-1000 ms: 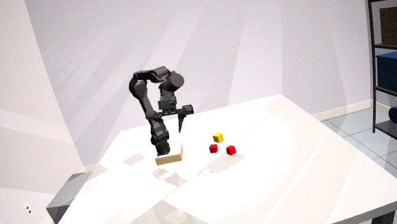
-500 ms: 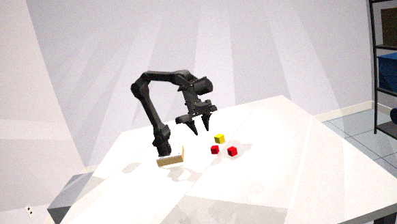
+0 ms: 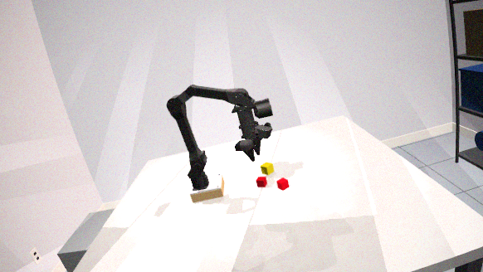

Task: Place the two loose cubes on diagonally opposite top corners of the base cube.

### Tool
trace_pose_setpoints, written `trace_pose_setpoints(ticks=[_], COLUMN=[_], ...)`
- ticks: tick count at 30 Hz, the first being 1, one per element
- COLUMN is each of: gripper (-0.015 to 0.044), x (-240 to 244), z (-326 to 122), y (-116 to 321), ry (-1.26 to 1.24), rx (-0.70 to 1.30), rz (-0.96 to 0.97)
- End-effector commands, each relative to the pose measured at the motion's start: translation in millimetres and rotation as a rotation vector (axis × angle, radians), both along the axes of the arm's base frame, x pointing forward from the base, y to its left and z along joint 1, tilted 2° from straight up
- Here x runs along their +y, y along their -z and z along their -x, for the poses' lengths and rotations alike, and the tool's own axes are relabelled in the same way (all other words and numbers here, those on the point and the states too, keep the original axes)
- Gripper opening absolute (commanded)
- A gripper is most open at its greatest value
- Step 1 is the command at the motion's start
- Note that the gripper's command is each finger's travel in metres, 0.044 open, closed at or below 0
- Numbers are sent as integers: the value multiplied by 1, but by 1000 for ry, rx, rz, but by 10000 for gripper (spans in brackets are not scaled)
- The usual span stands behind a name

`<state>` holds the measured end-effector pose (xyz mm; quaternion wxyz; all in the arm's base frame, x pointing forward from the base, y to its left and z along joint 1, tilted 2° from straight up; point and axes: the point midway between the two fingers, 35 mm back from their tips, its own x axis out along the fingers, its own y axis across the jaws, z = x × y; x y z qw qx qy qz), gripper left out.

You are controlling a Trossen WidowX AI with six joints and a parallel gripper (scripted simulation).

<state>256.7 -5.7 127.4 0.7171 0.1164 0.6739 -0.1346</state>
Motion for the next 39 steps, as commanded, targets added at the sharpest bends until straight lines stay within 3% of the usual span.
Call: trace_pose_setpoints(ticks=[1, 10, 39], gripper=[265, 265, 265], x=[6, 5, 4], z=[1, -1, -3], y=[3, 63, 110], ry=[-30, -30, -30], rx=[14, 14, 14], rz=[-12, -11, -11])
